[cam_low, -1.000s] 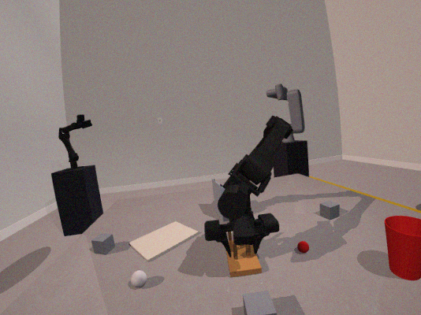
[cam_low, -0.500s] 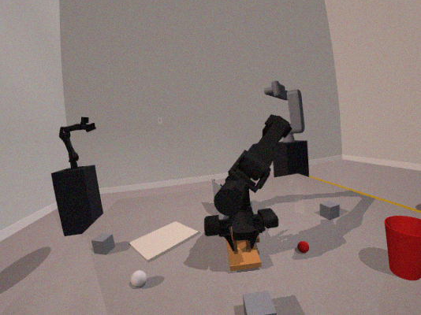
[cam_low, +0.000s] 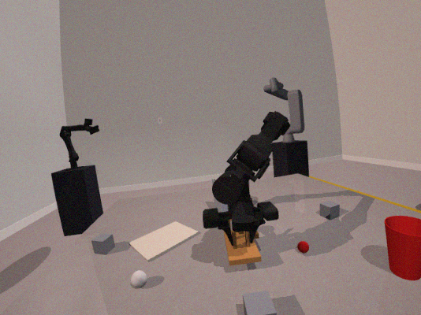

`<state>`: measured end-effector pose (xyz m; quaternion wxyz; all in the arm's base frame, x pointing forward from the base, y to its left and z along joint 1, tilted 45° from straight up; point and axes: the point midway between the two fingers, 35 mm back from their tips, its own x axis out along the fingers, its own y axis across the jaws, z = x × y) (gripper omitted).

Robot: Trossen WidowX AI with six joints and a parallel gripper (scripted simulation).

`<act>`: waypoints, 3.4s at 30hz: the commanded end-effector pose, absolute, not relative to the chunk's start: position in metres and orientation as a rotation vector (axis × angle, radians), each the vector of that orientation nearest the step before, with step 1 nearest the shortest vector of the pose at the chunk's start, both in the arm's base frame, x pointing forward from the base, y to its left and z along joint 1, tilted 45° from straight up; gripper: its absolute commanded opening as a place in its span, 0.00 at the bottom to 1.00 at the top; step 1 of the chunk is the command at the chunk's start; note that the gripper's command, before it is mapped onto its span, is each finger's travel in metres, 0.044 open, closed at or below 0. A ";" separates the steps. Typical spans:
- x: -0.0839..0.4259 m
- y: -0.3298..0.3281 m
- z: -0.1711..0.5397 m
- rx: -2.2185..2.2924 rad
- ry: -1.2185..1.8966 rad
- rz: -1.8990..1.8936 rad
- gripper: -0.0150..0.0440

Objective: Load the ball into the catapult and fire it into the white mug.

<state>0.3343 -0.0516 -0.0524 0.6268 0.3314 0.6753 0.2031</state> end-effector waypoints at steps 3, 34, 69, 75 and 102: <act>0.336 -0.050 -0.058 0.771 1.539 0.454 0.25; 0.336 -0.029 -0.076 0.765 1.545 0.463 0.57; 0.360 -0.045 0.035 0.723 1.525 0.463 0.76; 0.359 0.057 0.063 0.691 1.497 0.532 0.76; 0.358 0.104 0.045 0.689 1.493 0.552 0.76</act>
